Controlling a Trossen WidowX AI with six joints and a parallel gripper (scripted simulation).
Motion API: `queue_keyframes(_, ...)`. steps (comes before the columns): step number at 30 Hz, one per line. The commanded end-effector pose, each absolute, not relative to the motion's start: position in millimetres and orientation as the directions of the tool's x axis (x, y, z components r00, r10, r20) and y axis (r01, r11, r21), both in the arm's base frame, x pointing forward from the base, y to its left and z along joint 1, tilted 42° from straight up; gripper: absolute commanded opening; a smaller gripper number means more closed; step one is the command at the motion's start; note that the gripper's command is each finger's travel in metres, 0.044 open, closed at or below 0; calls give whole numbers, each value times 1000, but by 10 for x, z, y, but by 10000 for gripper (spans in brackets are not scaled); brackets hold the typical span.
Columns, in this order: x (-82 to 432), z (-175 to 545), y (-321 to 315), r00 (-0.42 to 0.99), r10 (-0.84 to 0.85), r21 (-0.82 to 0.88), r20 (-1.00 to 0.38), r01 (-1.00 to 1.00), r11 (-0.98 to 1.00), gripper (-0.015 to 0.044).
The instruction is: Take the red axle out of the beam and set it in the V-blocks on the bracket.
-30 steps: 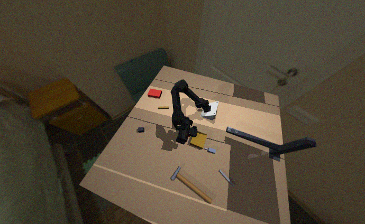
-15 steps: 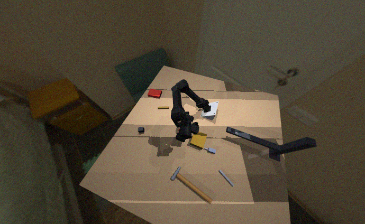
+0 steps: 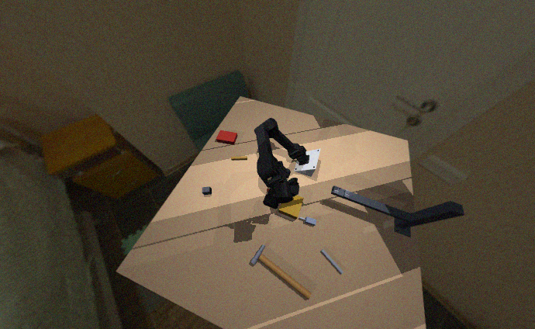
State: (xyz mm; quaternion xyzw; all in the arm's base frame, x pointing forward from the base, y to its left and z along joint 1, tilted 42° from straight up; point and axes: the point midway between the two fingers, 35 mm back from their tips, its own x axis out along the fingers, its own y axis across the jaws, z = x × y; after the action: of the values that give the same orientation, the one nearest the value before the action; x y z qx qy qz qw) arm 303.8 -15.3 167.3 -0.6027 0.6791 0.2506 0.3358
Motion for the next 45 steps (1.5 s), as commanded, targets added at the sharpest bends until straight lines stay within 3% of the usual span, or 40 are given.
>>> queue_keyframes(1, 3103, 1484, 111, -46, -636, -61, -770, -988, 145, 0)
queue_keyframes(15, 3013, 800, 1064, -54, -607, -46, -793, -988, 148, 0)
queue_keyframes(29, 2542, 104, 1876, -75, -617, -34, -784, -986, 164, 0)
queue_keyframes(38, 2091, -328, 2245, -85, -642, -40, -762, -983, 178, 0)
queue_keyframes(45, 2058, -351, 2273, -86, -645, -41, -760, -983, 179, 0)
